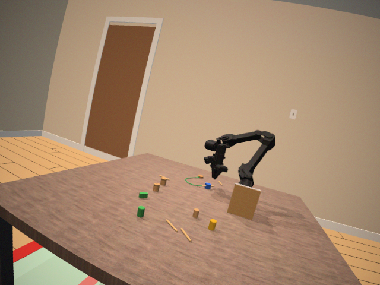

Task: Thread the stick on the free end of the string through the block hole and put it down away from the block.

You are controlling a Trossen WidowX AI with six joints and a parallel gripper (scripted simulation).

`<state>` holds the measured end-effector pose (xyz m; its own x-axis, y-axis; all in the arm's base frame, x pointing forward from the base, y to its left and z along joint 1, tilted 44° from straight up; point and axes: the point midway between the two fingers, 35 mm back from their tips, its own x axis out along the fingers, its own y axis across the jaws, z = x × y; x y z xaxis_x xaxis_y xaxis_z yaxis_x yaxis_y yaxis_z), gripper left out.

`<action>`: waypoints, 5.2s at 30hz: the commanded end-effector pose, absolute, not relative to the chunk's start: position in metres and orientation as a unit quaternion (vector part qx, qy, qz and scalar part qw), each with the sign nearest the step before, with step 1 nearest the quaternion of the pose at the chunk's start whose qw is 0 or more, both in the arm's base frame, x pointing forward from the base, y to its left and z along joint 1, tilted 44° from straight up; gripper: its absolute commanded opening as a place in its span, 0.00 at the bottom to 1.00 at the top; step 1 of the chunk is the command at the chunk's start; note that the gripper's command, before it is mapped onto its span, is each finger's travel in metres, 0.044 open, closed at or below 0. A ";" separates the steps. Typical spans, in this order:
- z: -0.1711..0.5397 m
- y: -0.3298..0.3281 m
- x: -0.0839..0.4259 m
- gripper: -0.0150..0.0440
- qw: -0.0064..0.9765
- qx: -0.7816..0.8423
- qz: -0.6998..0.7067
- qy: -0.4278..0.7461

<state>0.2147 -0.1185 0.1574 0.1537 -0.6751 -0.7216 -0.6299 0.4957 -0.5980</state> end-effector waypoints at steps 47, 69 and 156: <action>0.120 -0.157 0.219 0.25 0.567 -0.504 -0.022 0.651; 0.119 -0.160 0.217 0.25 0.595 -0.500 0.001 0.629; 0.148 -0.222 0.138 0.25 0.604 -0.492 -0.021 0.626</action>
